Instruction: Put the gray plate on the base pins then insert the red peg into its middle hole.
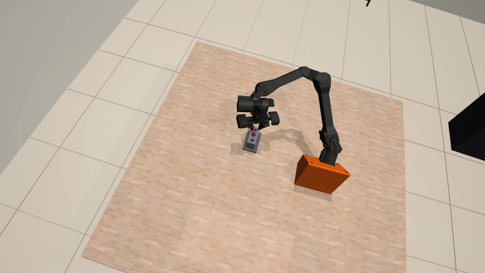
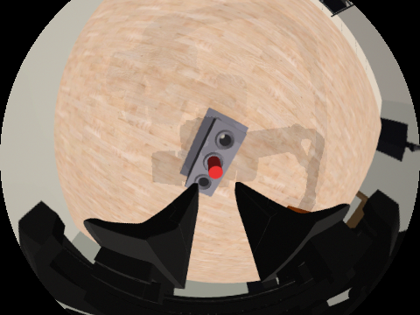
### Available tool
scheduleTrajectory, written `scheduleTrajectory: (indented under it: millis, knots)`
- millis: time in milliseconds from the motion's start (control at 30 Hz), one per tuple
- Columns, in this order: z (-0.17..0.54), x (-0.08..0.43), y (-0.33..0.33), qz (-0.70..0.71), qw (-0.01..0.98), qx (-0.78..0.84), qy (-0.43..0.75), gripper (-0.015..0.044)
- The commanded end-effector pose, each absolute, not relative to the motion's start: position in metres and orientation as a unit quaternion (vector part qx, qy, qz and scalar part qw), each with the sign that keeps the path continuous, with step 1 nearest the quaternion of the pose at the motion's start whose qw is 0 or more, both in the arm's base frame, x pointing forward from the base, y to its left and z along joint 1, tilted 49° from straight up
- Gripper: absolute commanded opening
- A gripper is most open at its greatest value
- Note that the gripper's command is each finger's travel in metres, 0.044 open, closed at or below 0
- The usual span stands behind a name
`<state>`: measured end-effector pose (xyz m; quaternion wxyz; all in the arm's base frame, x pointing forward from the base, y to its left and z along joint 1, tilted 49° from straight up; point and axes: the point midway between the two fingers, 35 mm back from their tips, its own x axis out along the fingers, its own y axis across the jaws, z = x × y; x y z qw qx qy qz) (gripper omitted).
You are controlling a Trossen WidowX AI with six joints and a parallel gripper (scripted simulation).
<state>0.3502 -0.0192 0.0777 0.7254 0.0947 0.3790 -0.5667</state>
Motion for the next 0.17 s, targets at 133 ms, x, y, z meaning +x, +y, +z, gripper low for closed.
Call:
scheduleTrajectory:
  millis: [133]
  knots:
    - [0.0815,0.3497,-0.0145,-0.568,0.725,0.097,0.377,0.015]
